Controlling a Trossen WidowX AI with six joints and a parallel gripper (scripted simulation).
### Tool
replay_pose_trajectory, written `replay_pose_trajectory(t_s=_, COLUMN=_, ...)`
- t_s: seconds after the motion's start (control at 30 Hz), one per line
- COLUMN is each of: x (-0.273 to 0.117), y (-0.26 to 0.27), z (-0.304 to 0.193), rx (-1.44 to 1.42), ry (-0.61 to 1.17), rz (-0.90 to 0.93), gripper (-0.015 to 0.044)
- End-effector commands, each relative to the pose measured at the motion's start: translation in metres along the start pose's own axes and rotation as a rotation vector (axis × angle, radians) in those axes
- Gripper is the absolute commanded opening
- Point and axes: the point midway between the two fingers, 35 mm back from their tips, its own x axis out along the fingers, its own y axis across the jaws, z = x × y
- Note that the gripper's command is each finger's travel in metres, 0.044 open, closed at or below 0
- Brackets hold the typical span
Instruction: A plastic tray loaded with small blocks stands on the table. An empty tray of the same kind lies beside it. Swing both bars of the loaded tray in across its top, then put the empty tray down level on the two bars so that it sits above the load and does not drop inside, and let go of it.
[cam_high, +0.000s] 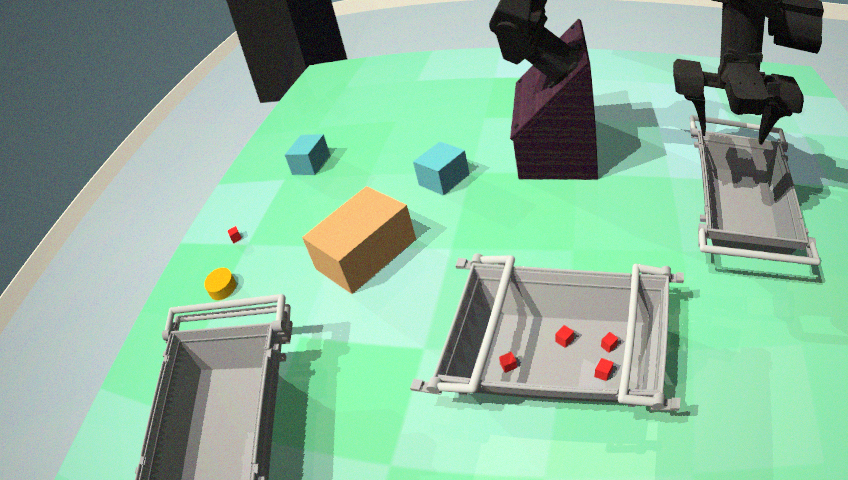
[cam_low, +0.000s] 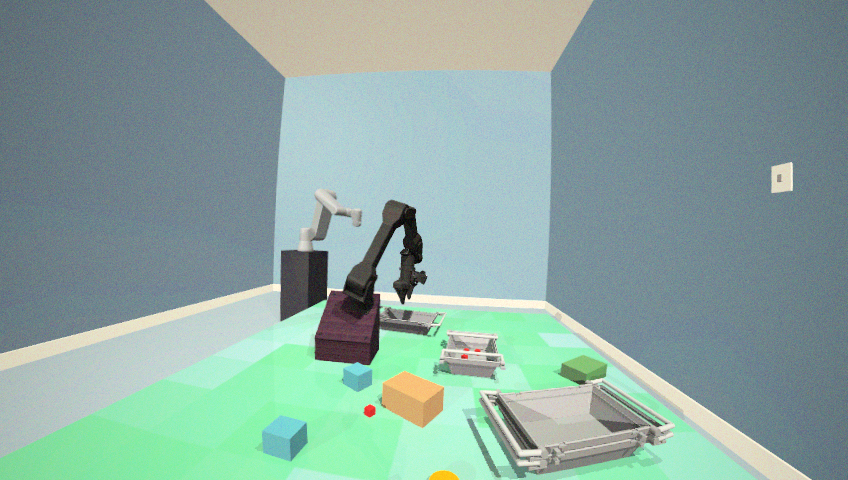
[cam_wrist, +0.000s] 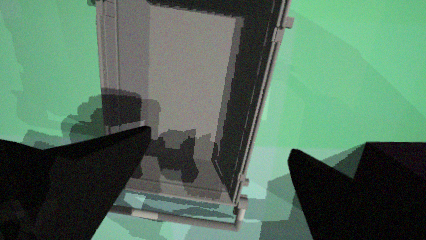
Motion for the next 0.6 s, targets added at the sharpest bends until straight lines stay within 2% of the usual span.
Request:
replay_pose_trajectory(t_s=0.0, x=0.022, y=-0.031, z=-0.003, rx=0.003, ry=-0.003, rz=0.005, gripper=0.0440)
replay_pose_trajectory(t_s=0.3, x=0.038, y=-0.041, z=-0.003, rx=0.006, ry=-0.002, rz=0.006, gripper=0.0440)
replay_pose_trajectory(t_s=0.57, x=0.071, y=-0.038, z=0.000, rx=0.006, ry=-0.003, rz=0.007, gripper=0.0440)
